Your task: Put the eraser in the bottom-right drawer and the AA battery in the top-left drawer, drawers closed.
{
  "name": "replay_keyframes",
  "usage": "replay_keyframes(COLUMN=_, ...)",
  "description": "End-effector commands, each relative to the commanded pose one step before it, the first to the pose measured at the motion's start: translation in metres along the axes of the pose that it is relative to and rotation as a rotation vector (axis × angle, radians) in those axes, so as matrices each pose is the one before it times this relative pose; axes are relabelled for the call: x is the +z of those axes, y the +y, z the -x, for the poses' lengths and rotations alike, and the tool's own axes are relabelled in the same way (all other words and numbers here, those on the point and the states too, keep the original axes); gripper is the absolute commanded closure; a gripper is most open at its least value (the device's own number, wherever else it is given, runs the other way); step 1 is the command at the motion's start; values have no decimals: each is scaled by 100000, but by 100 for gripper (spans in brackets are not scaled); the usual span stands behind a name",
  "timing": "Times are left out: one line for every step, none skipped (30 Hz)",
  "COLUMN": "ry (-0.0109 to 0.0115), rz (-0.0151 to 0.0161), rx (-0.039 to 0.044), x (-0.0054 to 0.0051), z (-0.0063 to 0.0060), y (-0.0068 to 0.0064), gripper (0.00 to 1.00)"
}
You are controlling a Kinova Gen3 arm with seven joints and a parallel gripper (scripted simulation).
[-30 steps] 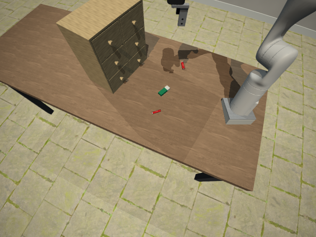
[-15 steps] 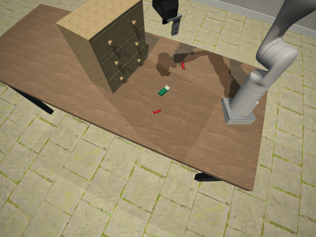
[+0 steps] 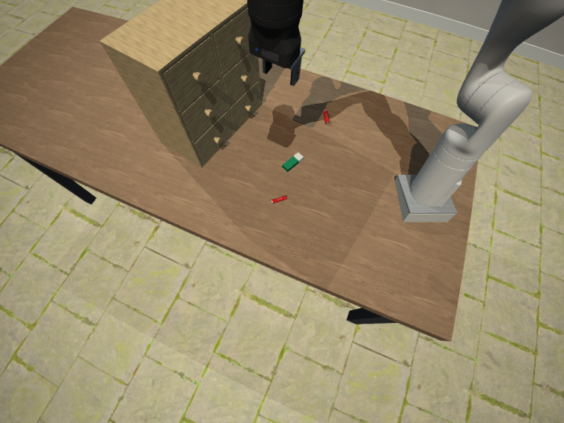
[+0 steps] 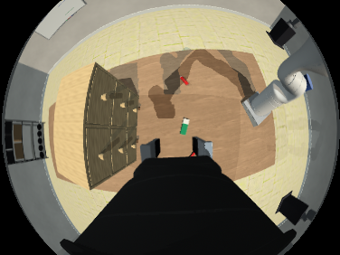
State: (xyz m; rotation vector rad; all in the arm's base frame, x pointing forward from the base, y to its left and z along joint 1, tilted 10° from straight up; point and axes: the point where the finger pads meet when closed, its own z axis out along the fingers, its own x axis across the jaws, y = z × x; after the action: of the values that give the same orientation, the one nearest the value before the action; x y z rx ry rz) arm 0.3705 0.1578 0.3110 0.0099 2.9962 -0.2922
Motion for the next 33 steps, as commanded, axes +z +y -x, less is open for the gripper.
replay_keyframes(ry=638, rz=-620, rx=-7674, x=784, z=277, y=682, gripper=0)
replay_keyframes(ry=-3, rz=33, rx=-4371, x=261, z=155, y=364, gripper=0)
replay_keyframes(ry=2, rz=42, rx=-4359, x=263, z=166, y=361, gripper=0)
replay_keyframes(ry=5, rz=51, rx=-4344, x=264, z=176, y=358, gripper=0)
replay_keyframes(ry=8, rz=60, rx=-4324, x=265, z=186, y=354, gripper=0)
replay_keyframes(ry=11, rz=70, rx=-4299, x=265, z=196, y=349, gripper=0)
replay_keyframes(ry=12, rz=79, rx=-4270, x=265, z=205, y=344, gripper=0)
replay_keyframes(ry=13, rz=88, rx=-4237, x=265, z=213, y=338, gripper=0)
replay_keyframes(ry=13, rz=97, rx=-4200, x=265, z=221, y=332, gripper=0)
replay_keyframes(ry=12, rz=106, rx=-4158, x=264, z=229, y=325, gripper=0)
replay_keyframes(ry=10, rz=115, rx=-4113, x=263, z=236, y=318, gripper=0)
replay_keyframes(ry=8, rz=123, rx=-4063, x=262, z=242, y=310, gripper=0)
replay_keyframes(ry=6, rz=130, rx=-4010, x=260, z=247, y=302, gripper=0)
replay_keyframes(ry=2, rz=137, rx=-3953, x=258, z=252, y=293, gripper=0)
replay_keyframes(ry=0, rz=0, rx=0, x=0, z=0, y=0, gripper=0)
replay_keyframes(ry=0, rz=0, rx=0, x=0, z=0, y=0, gripper=0)
replay_keyframes(ry=-1, rz=144, rx=-3892, x=255, z=256, y=284, gripper=0)
replay_keyframes(ry=-6, rz=150, rx=-3827, x=253, z=260, y=275, gripper=0)
replay_keyframes(ry=-10, rz=155, rx=-3759, x=250, z=262, y=266, gripper=0)
replay_keyframes(ry=-15, rz=159, rx=-3688, x=246, z=264, y=256, gripper=0)
replay_keyframes(ry=-20, rz=163, rx=-3613, x=242, z=265, y=246, gripper=0)
replay_keyframes(ry=-25, rz=166, rx=-3535, x=238, z=266, y=237, gripper=0)
replay_keyframes(ry=-30, rz=168, rx=-3455, x=234, z=265, y=227, gripper=0)
replay_keyframes(ry=-35, rz=169, rx=-3371, x=230, z=264, y=217, gripper=0)
replay_keyframes(ry=-39, rz=170, rx=-3285, x=225, z=262, y=207, gripper=0)
replay_keyframes(ry=-44, rz=170, rx=-3196, x=220, z=260, y=197, gripper=0)
replay_keyframes(ry=-49, rz=169, rx=-3104, x=214, z=257, y=188, gripper=0)
replay_keyframes(ry=-53, rz=168, rx=-3011, x=208, z=253, y=178, gripper=0)
replay_keyframes(ry=-57, rz=166, rx=-2915, x=203, z=249, y=169, gripper=0)
replay_keyframes(ry=-60, rz=163, rx=-2818, x=196, z=244, y=160, gripper=0)
replay_keyframes(ry=-63, rz=160, rx=-2719, x=190, z=238, y=151, gripper=0)
replay_keyframes(ry=0, rz=0, rx=0, x=0, z=0, y=0, gripper=0)
replay_keyframes(ry=0, rz=0, rx=0, x=0, z=0, y=0, gripper=0)
